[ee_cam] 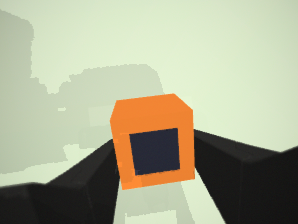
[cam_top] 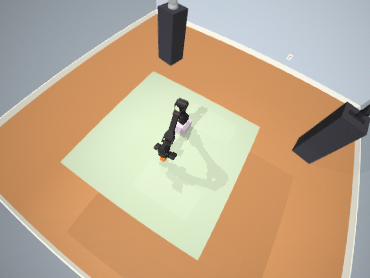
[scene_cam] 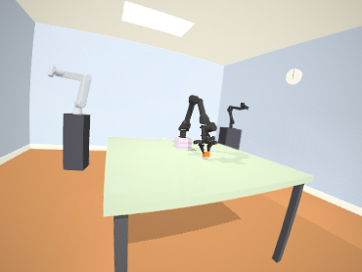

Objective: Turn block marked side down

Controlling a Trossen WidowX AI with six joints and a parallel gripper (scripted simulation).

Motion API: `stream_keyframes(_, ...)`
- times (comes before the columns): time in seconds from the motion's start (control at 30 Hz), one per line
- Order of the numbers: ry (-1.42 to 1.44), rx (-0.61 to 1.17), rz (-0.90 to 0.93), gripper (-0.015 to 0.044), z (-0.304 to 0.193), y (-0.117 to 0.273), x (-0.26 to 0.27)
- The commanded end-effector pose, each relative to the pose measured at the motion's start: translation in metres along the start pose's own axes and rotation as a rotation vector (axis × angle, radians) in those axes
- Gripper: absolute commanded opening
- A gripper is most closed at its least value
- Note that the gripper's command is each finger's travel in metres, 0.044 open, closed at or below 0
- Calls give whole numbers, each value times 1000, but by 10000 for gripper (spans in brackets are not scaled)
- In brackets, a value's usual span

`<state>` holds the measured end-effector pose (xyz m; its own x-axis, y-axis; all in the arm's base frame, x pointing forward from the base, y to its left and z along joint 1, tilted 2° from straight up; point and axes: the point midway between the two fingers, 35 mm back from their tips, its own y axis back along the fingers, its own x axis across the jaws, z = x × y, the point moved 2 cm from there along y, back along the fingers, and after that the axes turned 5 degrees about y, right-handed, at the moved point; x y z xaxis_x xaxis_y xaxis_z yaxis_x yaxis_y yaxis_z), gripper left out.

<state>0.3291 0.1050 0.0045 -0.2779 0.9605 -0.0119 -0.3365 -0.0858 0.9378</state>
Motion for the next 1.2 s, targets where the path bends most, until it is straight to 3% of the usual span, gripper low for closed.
stream_keyframes(0.0,-5,-73,-7,0,2,4,0)
stream_keyframes(0.5,-10,-212,-17,0,-5,8,0)
stream_keyframes(1.17,-2,-469,-43,0,-8,-30,2)
